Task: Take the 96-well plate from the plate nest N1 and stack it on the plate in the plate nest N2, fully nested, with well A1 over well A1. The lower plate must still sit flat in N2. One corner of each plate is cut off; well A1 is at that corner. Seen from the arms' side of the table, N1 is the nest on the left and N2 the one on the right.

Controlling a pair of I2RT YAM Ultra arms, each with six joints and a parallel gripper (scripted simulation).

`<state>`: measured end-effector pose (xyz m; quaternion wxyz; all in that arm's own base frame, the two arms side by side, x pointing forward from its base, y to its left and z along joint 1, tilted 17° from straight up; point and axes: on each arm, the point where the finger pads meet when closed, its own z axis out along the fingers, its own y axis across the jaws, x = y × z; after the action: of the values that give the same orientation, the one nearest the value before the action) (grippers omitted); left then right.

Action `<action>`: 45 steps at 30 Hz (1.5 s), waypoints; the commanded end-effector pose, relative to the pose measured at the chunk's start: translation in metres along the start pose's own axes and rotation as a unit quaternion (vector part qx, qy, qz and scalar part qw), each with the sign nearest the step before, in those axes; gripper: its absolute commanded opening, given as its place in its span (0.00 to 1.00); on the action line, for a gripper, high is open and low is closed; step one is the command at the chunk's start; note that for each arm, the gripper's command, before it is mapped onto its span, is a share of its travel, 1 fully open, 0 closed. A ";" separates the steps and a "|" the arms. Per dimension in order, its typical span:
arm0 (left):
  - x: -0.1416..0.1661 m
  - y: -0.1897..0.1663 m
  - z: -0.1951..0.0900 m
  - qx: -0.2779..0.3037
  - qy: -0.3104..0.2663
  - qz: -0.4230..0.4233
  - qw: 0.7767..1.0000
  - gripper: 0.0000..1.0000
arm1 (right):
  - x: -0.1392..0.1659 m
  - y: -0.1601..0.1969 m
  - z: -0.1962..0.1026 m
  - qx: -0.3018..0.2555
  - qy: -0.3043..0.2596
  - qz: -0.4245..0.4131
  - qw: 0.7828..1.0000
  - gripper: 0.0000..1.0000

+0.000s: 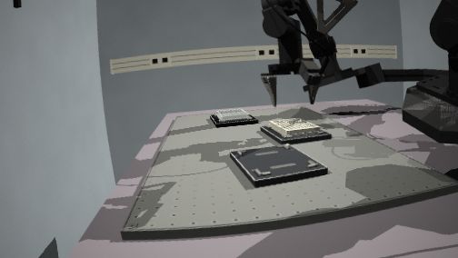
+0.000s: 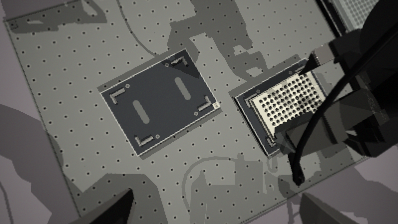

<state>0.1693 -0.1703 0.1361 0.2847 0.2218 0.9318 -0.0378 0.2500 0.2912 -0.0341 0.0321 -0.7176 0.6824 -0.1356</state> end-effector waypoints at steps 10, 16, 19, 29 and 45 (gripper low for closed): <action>0.031 -0.016 -0.061 -0.017 -0.019 0.058 0.998 1.00 | -0.009 -0.005 -0.008 0.000 0.016 -0.033 0.999 1.00; 0.042 -0.023 -0.086 0.003 -0.045 0.110 0.993 1.00 | -0.011 -0.006 -0.007 -0.001 0.017 -0.036 0.999 1.00; 0.047 -0.028 -0.097 0.017 -0.059 0.138 0.988 1.00 | -0.011 -0.006 -0.007 -0.001 0.017 -0.036 0.999 1.00; 0.065 -0.046 -0.128 0.091 -0.097 0.230 0.964 1.00 | -0.012 -0.006 -0.007 -0.001 0.017 -0.037 0.999 1.00; 0.081 -0.060 -0.143 0.138 -0.110 0.285 0.942 1.00 | -0.018 -0.010 0.013 0.003 0.012 -0.033 0.999 1.00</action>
<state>0.0083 -0.1630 0.1952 0.3387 0.5161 0.7807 -0.0968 0.2544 0.2936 -0.0508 -0.0052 -0.7350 0.6616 -0.1483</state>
